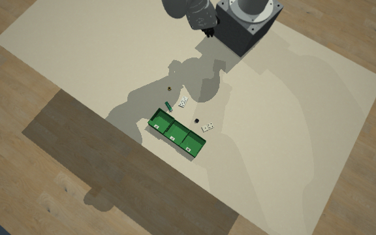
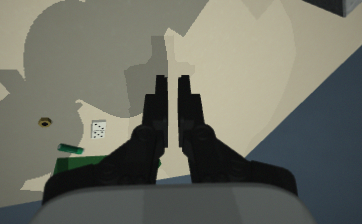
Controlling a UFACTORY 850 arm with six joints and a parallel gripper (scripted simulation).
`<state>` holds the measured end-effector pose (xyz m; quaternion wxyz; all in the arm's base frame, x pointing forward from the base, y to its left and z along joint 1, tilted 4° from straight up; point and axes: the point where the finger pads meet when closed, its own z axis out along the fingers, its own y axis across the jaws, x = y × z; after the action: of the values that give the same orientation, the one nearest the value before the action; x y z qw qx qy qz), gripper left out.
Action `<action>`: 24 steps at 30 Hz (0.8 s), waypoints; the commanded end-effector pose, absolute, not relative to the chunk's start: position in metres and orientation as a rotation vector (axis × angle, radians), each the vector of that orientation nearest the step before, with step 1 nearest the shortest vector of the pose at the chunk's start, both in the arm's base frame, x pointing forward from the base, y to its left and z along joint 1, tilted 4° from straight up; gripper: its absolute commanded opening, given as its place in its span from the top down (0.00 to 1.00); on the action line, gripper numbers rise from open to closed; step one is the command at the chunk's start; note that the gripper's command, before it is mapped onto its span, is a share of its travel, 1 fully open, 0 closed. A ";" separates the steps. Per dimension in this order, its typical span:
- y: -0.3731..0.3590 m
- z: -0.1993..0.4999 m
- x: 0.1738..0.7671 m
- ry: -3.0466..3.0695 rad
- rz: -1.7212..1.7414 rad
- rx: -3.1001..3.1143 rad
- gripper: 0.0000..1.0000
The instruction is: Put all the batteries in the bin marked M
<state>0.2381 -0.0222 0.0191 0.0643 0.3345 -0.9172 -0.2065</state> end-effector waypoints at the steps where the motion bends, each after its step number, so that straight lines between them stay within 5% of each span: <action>1: -0.023 0.017 0.256 -2.715 -0.607 1.239 0.93; 24: -0.016 0.014 0.305 -2.372 -0.523 1.960 0.93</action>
<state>0.2907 -0.0188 0.0148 0.0243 0.5752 -0.7984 -0.1765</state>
